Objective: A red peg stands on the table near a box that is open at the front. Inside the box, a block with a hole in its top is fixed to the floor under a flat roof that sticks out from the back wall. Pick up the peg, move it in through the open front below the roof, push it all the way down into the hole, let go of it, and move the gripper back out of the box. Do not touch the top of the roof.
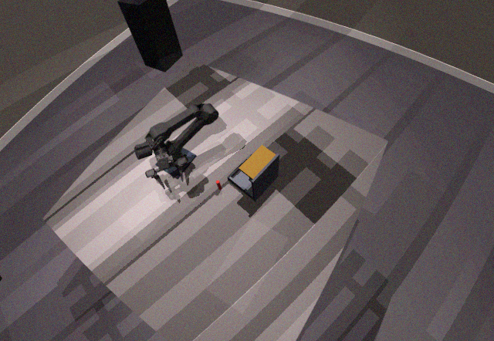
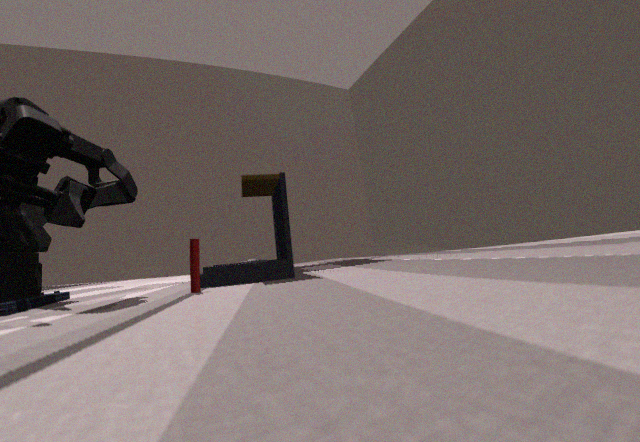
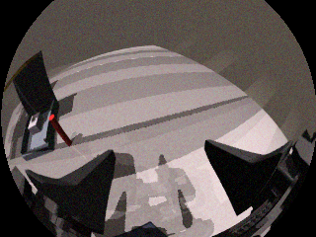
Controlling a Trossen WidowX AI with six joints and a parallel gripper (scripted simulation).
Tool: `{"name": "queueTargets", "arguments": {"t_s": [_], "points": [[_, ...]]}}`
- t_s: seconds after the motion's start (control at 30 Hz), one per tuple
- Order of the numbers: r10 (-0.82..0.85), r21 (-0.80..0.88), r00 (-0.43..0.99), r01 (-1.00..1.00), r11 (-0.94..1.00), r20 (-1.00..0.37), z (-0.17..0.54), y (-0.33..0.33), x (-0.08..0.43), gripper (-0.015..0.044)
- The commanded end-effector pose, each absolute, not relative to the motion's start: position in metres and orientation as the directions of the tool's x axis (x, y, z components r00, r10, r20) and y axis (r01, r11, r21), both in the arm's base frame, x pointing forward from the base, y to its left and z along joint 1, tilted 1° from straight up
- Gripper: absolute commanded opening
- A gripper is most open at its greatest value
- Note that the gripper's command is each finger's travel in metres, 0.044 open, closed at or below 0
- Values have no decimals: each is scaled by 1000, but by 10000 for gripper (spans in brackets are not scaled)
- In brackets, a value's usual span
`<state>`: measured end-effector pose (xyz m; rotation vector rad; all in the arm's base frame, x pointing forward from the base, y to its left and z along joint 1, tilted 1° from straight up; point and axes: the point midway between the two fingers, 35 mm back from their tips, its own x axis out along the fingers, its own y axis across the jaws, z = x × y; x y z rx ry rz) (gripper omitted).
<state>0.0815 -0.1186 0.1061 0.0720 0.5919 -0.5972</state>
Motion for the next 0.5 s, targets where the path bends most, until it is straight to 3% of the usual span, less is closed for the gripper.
{"name": "queueTargets", "arguments": {"t_s": [0.0,0.47], "points": [[-508,-105,667,547,831,-545,106,-119,82,426],[-441,-236,666,380,894,-602,108,-119,88,440]]}}
